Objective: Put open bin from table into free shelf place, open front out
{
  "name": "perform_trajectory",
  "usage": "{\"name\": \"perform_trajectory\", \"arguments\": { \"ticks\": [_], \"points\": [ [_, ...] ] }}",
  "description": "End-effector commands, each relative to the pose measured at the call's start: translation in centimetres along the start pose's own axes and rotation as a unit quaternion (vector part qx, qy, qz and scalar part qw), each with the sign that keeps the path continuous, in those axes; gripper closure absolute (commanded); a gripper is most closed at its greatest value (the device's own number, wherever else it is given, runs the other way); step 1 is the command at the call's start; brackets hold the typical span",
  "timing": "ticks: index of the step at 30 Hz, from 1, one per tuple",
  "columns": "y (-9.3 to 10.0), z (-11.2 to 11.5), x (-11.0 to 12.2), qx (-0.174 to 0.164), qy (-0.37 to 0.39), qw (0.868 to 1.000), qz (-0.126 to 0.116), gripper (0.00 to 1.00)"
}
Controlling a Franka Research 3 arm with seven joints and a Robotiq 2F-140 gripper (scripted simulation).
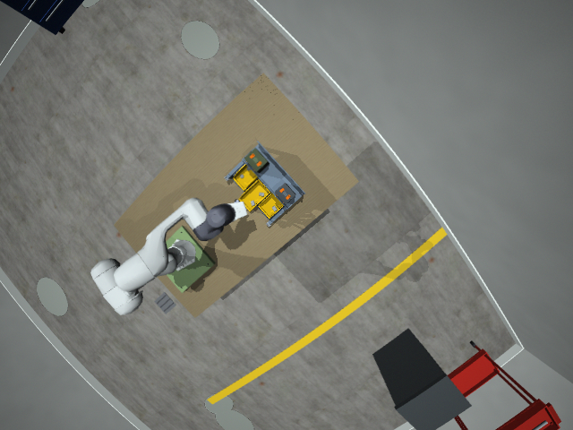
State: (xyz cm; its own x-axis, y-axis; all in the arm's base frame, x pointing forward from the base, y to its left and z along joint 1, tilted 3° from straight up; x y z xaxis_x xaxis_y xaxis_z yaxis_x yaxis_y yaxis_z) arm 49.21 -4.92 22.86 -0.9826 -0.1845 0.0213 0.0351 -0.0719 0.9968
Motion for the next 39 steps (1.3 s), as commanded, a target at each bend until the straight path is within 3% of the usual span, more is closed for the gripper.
{"name": "perform_trajectory", "arguments": {
  "ticks": [1, 11, 39],
  "points": [
    [-0.2, 0.2, 0.6, 0.019, -0.092, 0.995, -0.019, 1.00],
    [-1.0, 0.6, 1.9, 0.012, -0.164, 0.986, -0.024, 1.00],
    [-1.0, 0.6, 1.9, 0.012, -0.166, 0.986, -0.024, 1.00]
  ]
}}
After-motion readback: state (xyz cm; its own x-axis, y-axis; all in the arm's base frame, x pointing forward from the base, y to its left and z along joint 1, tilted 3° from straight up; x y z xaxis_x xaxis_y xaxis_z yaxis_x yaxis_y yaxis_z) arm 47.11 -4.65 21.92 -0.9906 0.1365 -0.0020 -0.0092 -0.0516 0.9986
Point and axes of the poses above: the point where the finger pads meet when closed, its own y axis back along the fingers, its own x axis across the jaws, z = x × y, the point moved 8 cm from there along y, back along the fingers, and after that the axes turned 11 degrees about -y, right-handed, at the moved point
